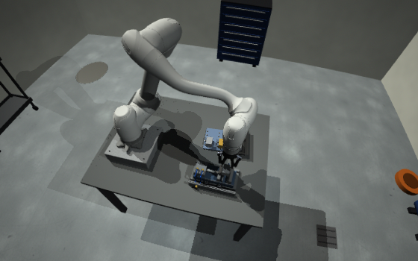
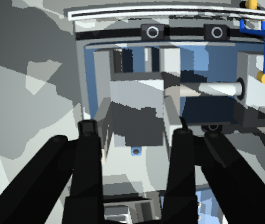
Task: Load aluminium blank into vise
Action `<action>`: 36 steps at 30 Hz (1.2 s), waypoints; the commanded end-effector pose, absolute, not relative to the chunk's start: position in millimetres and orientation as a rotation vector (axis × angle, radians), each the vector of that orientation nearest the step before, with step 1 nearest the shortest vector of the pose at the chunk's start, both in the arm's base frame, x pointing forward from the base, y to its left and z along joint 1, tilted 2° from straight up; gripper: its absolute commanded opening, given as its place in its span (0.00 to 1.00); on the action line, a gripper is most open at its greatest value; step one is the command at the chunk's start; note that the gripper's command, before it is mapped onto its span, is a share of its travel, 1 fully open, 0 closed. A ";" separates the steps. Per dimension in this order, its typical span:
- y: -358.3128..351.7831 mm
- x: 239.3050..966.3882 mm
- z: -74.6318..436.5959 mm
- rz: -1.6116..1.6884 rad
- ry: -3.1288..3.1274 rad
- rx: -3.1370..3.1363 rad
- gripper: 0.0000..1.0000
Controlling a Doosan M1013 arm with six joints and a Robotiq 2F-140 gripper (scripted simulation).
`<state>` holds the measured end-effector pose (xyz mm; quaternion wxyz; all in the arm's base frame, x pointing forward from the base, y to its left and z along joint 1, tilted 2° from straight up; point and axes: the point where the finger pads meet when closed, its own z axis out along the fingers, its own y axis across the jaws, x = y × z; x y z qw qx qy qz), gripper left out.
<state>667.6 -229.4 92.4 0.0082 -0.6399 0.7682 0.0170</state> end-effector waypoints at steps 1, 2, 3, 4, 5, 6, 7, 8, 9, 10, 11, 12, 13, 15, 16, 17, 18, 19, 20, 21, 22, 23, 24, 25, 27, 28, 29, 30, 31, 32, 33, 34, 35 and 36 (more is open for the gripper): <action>-232.0 666.6 91.5 0.056 2.400 -2.010 0.00; -232.0 666.6 91.5 0.056 2.400 -2.010 0.00; -232.0 666.6 91.5 0.056 2.400 -2.010 0.00; -232.0 666.6 91.5 0.056 2.400 -2.010 0.00; -232.0 666.6 91.5 0.056 2.400 -2.010 0.00; -232.0 666.6 91.5 0.056 2.400 -2.010 0.00; -232.0 666.6 91.5 0.056 2.400 -2.010 0.00; -232.0 666.6 91.5 0.056 2.400 -2.010 0.00; -232.0 666.6 91.5 0.056 2.400 -2.010 0.00; -232.0 666.6 91.5 0.056 2.400 -2.010 0.00; -232.0 666.6 91.5 0.056 2.400 -2.010 0.00; -232.0 666.6 91.5 0.056 2.400 -2.010 0.00; -232.0 666.6 91.5 0.056 2.400 -2.010 0.00; -232.0 666.6 91.5 0.056 2.400 -2.010 0.00; -232.0 666.6 91.5 0.056 2.400 -2.010 0.00; -232.0 666.6 91.5 0.056 2.400 -2.010 0.00; -232.1 666.6 91.6 0.056 2.400 -2.010 0.00; -232.1 666.6 91.6 0.056 2.400 -2.010 0.00; -232.2 666.7 91.6 0.056 2.400 -2.010 0.00; -232.2 666.7 91.6 0.056 2.400 -2.010 0.00; -232.2 666.7 91.6 0.056 2.400 -2.010 0.00; -232.3 666.7 91.7 0.056 2.400 -2.010 0.00; -232.5 666.7 91.7 0.056 2.399 -2.011 0.00; -232.7 666.7 91.8 0.056 2.399 -2.011 0.00; -233.1 666.8 91.9 0.056 2.398 -2.012 0.00; -233.3 666.8 92.0 0.056 2.398 -2.013 0.00; -233.6 666.8 92.1 0.056 2.397 -2.014 0.00; -233.8 666.9 92.2 0.056 2.397 -2.014 0.00; -234.1 666.9 92.2 0.056 2.396 -2.015 0.00; -234.3 666.9 92.3 0.056 2.395 -2.015 0.00; -234.7 667.0 92.4 0.056 2.395 -2.016 0.00; -235.0 667.0 92.6 0.056 2.395 -2.016 0.00; -235.3 667.1 92.7 0.056 2.395 -2.016 0.00; -235.7 667.1 92.8 0.056 2.395 -2.016 0.00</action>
